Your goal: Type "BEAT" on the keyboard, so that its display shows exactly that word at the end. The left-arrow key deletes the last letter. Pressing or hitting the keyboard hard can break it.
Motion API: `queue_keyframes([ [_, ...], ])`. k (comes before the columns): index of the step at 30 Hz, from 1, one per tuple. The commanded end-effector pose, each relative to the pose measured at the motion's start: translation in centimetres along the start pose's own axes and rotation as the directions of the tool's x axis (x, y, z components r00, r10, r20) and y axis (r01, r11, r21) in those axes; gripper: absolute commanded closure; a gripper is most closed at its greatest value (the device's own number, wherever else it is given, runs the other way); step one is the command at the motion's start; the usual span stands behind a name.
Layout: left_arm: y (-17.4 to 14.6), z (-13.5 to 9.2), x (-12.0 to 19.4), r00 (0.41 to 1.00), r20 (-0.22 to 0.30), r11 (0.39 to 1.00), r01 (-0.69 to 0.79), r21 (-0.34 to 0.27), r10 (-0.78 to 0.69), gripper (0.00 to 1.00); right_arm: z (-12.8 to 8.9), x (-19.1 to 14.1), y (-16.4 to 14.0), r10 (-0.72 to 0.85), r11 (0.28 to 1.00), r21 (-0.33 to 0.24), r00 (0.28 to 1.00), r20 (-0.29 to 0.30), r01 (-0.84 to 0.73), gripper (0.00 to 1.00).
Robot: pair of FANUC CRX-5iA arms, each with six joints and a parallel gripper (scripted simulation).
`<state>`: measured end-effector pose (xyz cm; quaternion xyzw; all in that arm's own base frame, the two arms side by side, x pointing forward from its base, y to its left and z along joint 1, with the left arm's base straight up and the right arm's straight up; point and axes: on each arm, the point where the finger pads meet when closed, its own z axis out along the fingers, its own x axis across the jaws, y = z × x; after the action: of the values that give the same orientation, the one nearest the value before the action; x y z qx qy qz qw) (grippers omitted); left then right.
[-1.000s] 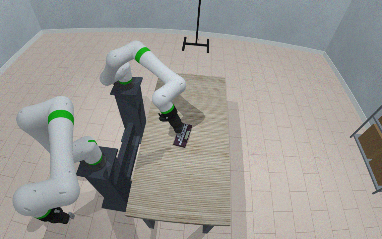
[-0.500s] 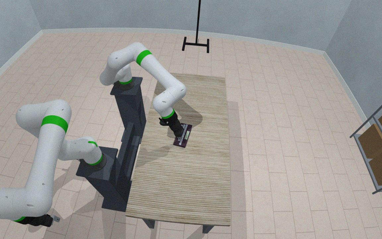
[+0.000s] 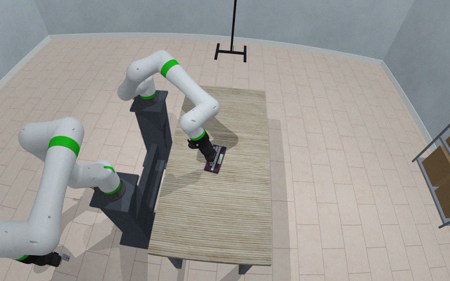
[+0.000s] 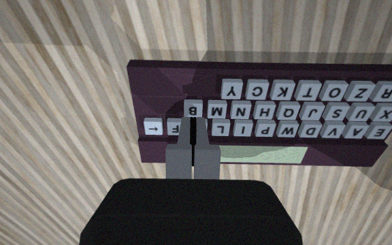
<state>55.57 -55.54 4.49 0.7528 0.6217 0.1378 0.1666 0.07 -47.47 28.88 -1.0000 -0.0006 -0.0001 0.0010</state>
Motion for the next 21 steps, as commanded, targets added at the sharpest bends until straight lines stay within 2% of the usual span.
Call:
queue_keyframes([
  [1, 0.03, 0.05, -0.05, 1.0, 0.001, 1.0, 0.001, -0.002, -0.001, 1.0, -0.08, -0.02, 0.03, 0.0, 1.0, -0.002, 1.0, 0.0, 0.0, 0.0],
  [21, -0.15, 0.44, -0.05, 1.0, 0.001, 1.0, 0.001, -0.002, -0.001, 1.0, -0.08, -0.02, 0.03, 0.0, 1.0, -0.002, 1.0, 0.0, 0.0, 0.0],
])
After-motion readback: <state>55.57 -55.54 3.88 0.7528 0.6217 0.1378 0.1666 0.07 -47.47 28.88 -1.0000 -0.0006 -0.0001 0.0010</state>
